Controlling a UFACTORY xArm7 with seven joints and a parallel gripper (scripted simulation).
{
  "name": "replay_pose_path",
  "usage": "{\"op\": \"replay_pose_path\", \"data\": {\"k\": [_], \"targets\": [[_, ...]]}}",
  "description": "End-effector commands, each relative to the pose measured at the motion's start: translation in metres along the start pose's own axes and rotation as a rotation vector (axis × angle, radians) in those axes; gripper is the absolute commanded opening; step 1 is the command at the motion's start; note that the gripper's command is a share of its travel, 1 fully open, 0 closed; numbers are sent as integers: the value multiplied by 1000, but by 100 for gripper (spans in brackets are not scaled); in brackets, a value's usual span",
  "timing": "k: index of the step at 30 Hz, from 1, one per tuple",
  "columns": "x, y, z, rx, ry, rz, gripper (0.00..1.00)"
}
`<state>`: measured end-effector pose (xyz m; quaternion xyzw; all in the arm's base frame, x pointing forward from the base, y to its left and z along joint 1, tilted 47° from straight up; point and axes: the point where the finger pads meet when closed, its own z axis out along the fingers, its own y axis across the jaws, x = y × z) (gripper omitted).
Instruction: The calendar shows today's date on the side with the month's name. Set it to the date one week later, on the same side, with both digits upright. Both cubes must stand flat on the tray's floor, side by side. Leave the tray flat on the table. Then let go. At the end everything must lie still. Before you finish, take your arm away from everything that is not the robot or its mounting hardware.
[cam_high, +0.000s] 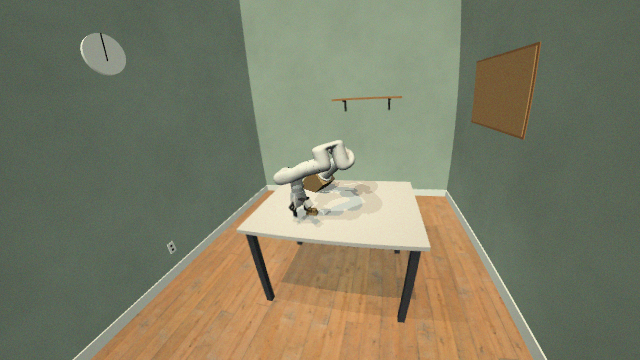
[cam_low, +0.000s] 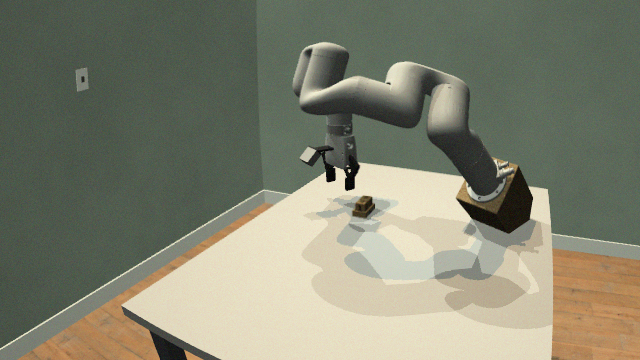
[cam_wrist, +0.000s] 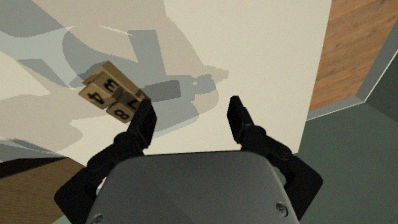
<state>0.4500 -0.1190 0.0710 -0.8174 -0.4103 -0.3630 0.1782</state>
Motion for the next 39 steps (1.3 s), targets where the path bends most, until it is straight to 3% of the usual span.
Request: {"op": "replay_pose_path", "data": {"k": [1,17,39], "targets": [[-12,9,-2,3,-5,46,100],[-13,10,15,3,-5,46,100],[-13,10,16,3,-5,46,100]]}}
